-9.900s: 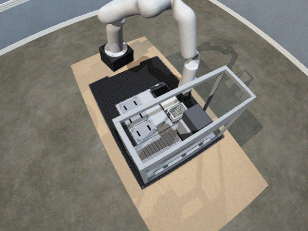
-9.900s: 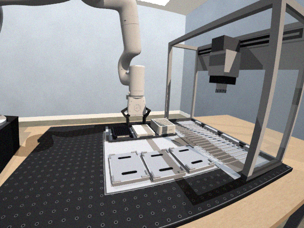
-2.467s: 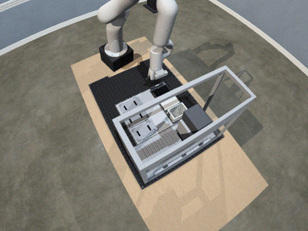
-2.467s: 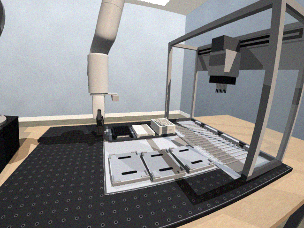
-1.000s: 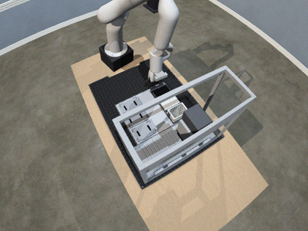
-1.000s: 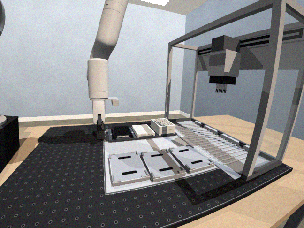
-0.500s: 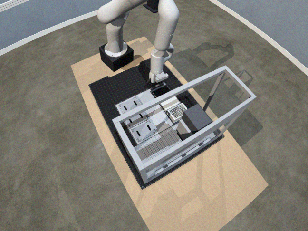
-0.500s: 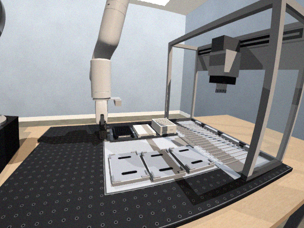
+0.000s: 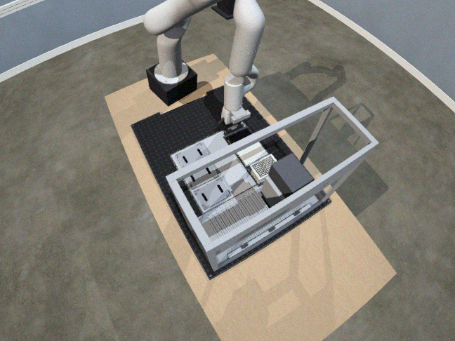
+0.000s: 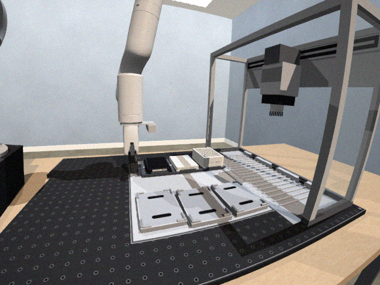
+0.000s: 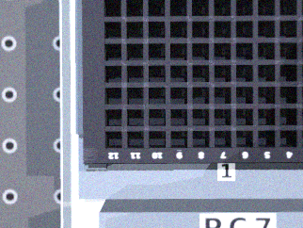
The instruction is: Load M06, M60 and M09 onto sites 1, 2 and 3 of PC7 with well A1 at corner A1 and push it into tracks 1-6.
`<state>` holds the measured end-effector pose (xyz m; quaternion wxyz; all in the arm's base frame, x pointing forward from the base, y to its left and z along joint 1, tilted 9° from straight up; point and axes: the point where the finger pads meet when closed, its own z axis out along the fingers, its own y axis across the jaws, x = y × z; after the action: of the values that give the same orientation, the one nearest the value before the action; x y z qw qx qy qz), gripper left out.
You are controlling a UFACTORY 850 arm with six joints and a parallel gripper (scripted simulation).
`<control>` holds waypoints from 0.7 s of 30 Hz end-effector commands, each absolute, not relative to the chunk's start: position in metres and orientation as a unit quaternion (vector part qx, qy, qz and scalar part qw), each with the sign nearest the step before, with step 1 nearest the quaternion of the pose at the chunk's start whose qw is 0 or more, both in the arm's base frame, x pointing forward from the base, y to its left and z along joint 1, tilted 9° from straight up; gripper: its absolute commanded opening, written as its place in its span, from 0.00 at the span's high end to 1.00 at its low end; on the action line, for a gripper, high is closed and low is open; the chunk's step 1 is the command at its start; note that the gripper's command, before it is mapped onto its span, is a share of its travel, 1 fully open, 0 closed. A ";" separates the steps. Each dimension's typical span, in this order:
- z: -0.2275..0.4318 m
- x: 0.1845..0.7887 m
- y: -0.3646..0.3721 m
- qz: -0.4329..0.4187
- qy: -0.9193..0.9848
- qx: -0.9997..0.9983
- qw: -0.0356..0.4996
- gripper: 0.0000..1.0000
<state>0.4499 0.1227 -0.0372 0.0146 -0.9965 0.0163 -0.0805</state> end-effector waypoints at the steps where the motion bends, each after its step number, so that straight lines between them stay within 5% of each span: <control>1: -0.036 0.454 0.123 -0.081 0.016 -0.996 0.015 0.18; 21: -0.033 0.472 0.122 -0.081 0.016 -0.996 0.015 0.18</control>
<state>0.4685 0.1220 -0.0342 0.0146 -0.9965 0.0163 -0.0803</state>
